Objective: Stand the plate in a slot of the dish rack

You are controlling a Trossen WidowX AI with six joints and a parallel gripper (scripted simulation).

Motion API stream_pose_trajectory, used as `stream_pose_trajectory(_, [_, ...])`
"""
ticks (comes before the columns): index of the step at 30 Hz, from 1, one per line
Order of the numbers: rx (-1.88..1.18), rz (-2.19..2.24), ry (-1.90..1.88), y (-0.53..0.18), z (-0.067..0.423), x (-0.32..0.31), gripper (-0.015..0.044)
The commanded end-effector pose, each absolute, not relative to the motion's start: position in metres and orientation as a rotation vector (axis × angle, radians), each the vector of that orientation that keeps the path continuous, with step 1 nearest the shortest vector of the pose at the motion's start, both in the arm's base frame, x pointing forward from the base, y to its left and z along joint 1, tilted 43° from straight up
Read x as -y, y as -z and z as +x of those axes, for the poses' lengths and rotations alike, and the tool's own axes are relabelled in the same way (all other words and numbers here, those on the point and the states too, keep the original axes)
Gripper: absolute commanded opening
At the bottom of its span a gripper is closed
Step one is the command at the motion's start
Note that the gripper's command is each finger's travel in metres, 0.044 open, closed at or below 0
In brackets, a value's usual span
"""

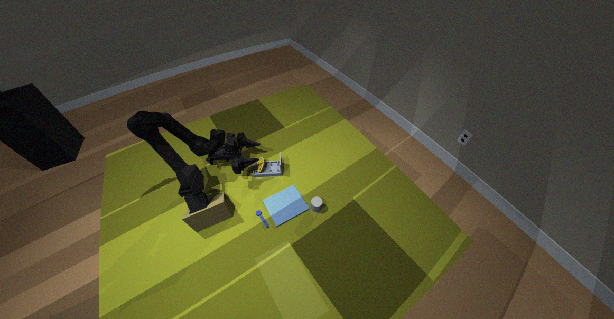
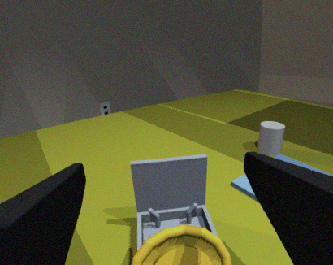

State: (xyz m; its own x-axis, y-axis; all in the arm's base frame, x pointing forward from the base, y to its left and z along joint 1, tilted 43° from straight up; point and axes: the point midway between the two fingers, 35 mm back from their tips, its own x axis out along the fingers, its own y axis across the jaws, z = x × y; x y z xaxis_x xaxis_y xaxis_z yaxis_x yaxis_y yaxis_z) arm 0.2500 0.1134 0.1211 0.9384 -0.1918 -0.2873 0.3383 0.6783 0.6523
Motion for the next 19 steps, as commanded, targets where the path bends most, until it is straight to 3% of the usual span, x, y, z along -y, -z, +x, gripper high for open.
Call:
stream_pose_trajectory(1, [-0.202,0.754,0.295,-0.138,0.252,-0.096,0.0400])
stream_pose_trajectory(19, [-0.438,0.393,0.353,-0.130,0.275,-0.061,0.0400])
